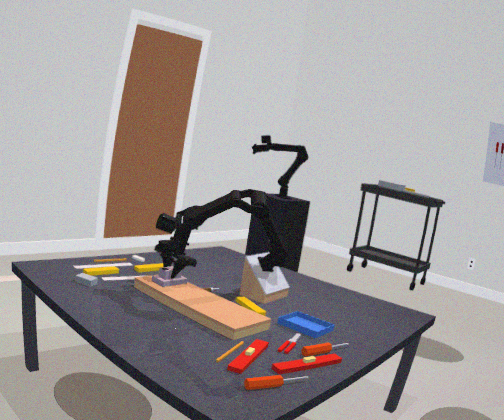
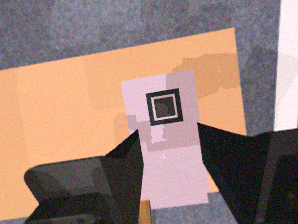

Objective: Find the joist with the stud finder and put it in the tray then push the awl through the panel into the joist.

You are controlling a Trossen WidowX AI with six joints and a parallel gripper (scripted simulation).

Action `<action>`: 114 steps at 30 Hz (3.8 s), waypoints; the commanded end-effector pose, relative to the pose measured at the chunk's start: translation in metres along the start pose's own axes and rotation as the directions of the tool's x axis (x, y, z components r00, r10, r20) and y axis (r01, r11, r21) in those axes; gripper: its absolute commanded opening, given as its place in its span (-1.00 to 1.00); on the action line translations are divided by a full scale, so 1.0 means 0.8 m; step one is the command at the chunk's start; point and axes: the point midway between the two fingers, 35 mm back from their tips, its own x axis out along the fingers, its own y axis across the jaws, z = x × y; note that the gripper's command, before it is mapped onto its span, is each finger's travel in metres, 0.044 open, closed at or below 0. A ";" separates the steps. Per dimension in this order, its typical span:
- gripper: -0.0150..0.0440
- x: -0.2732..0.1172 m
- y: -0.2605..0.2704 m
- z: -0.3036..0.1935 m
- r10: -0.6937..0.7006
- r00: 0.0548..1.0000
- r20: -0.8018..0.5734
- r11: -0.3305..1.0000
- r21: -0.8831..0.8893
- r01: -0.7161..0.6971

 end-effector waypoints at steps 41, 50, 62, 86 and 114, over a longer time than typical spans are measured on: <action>-0.49 0.001 0.162 0.000 0.015 1.000 -0.003 1.000 0.000 -0.015; -0.49 0.001 0.195 0.000 0.016 1.000 -0.003 1.000 0.001 -0.016; -0.49 0.001 0.238 0.000 0.018 1.000 -0.003 1.000 0.002 -0.018; -0.49 -0.001 0.324 0.001 0.021 1.000 -0.004 1.000 0.003 -0.021; -0.49 -0.004 0.425 0.001 0.025 1.000 -0.003 1.000 0.003 -0.025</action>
